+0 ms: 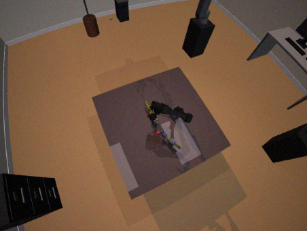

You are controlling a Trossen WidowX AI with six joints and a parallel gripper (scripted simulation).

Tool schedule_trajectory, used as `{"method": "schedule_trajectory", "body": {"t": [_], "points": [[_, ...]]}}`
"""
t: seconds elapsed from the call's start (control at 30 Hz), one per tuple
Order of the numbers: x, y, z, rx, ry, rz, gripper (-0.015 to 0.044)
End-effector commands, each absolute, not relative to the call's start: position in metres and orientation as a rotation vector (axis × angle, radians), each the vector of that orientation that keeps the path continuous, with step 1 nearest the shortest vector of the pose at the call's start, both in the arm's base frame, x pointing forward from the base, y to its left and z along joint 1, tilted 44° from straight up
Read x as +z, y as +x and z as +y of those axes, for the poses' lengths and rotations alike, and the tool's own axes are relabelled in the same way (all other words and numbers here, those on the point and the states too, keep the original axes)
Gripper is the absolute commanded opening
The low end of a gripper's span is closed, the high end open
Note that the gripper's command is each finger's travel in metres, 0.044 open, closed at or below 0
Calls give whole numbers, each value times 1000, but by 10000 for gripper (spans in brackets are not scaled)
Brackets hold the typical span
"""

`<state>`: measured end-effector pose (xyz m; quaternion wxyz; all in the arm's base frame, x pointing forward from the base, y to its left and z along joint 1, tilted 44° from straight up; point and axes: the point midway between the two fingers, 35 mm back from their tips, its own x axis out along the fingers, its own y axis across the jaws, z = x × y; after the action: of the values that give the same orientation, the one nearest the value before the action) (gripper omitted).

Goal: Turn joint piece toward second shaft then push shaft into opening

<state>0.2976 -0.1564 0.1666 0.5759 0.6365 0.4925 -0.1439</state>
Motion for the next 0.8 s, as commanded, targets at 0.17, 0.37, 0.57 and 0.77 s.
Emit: {"method": "schedule_trajectory", "body": {"t": [0.17,0.37,0.57,0.77], "points": [[159,322,-119,-108,1263,1262,440],[152,335,-91,53,1104,1321,440],[145,346,-62,218,945,1364,440],[138,354,-31,387,788,1393,440]]}}
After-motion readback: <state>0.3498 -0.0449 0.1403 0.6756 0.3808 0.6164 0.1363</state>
